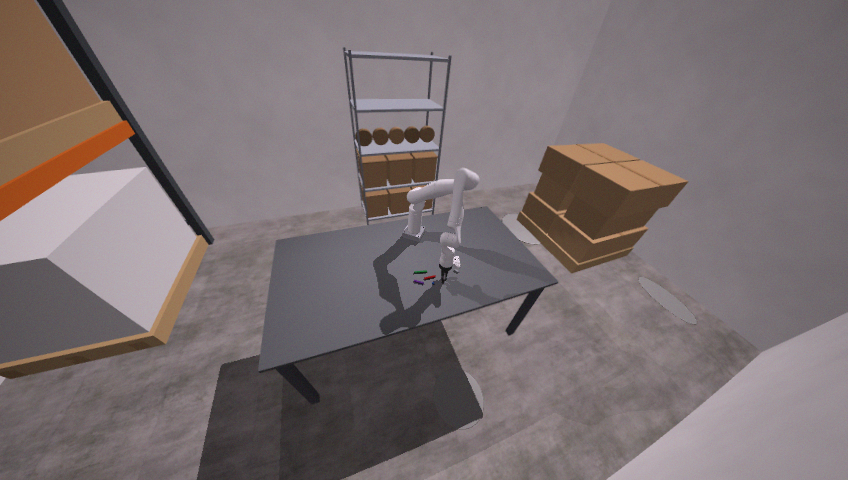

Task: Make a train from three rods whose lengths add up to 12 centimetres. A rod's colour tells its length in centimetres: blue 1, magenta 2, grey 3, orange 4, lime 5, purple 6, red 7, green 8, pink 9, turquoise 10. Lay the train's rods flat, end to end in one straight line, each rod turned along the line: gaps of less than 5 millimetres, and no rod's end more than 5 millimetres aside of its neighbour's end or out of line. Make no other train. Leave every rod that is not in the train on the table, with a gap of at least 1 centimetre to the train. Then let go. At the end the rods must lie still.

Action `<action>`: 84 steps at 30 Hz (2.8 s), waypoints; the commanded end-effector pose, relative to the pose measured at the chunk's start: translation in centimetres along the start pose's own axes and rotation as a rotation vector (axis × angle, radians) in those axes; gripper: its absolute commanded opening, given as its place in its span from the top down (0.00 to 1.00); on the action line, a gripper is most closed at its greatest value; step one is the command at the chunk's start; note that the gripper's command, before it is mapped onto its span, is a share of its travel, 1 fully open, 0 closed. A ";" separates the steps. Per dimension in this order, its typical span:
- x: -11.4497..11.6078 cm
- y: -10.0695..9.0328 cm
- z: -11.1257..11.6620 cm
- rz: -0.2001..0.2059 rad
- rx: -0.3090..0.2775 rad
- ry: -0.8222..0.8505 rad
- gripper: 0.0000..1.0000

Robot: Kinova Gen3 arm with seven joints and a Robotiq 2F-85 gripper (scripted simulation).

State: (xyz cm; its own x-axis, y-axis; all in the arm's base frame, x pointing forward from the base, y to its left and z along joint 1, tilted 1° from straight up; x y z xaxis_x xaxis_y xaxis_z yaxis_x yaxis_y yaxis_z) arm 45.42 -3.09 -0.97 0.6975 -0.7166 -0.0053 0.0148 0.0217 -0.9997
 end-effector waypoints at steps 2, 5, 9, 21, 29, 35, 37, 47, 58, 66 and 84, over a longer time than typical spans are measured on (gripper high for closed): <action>0.0 0.1 -0.1 -0.001 -0.001 -0.005 0.85; 0.0 -0.1 -0.1 -0.001 -0.001 -0.005 0.85; 0.1 -1.2 0.0 -0.003 0.004 -0.005 0.85; 0.2 -8.7 0.0 -0.007 -0.002 0.000 0.85; 0.1 -10.2 0.1 -0.004 0.005 0.005 0.85; 0.1 -10.1 0.1 -0.005 0.003 0.005 0.85; 0.1 -10.1 0.0 -0.005 0.003 0.005 0.85; 1.0 -10.0 -3.1 -0.012 0.001 -0.017 0.85; 1.2 -10.1 -14.7 -0.012 -0.002 -0.071 0.85; -0.2 -10.1 -20.1 -0.010 -0.004 -0.104 0.85; -0.8 -10.2 -22.2 -0.012 -0.005 -0.104 0.85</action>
State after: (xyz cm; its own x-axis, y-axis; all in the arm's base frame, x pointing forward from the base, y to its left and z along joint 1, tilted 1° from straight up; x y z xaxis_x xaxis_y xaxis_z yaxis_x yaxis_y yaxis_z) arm 28.67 -18.09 8.53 0.7638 -0.6454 0.0024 0.0135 0.0124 -0.9998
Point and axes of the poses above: the point where the finger pads meet when closed, its own y axis out along the fingers, its own x axis across the jaws, z = x × y, the point moved 1 cm from there along -y, back along the fingers, and after that the axes turned 12 degrees about y, right-handed, at the moved point
